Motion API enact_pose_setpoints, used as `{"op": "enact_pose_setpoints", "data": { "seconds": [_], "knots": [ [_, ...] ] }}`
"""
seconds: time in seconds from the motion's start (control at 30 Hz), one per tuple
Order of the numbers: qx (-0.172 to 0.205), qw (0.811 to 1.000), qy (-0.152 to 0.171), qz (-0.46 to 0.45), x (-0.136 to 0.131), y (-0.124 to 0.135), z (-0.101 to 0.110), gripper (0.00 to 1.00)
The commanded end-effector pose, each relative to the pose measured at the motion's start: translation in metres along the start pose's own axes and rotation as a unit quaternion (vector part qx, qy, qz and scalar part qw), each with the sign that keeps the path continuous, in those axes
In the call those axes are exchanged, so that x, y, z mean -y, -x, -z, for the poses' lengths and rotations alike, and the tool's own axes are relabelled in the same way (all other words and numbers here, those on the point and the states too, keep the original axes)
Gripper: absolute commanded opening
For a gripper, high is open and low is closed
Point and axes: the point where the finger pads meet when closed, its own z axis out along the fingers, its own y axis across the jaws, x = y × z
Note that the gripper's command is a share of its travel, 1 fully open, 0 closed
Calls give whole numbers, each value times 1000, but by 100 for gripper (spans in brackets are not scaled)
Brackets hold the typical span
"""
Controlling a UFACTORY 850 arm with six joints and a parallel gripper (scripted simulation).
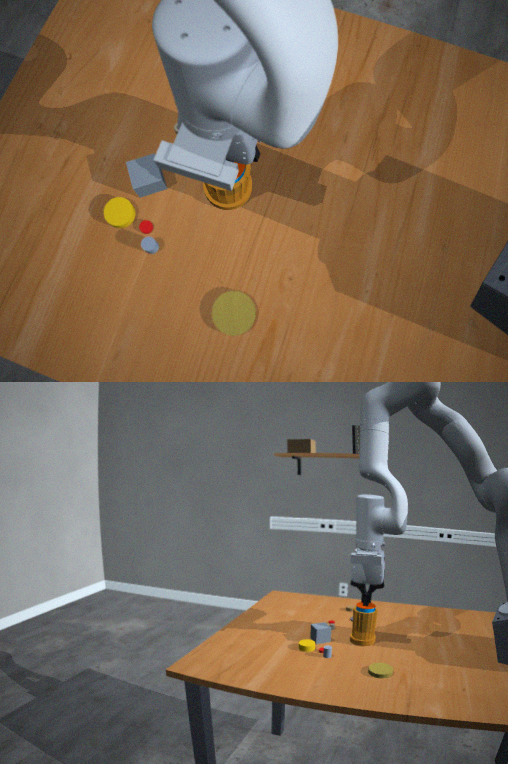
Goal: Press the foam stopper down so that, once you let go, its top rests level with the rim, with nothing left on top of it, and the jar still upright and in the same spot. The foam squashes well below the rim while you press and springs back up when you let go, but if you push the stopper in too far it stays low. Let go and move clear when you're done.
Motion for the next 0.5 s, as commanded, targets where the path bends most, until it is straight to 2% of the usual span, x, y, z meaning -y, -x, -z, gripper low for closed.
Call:
{"op": "enact_pose_setpoints", "data": {
  "seconds": [0.0, 0.47],
  "knots": [
    [0, 1000, 1, 0, -1, 0, -2, 0],
    [0, 1000, 1, 0, -1, 0, -8, 0]
  ]
}}
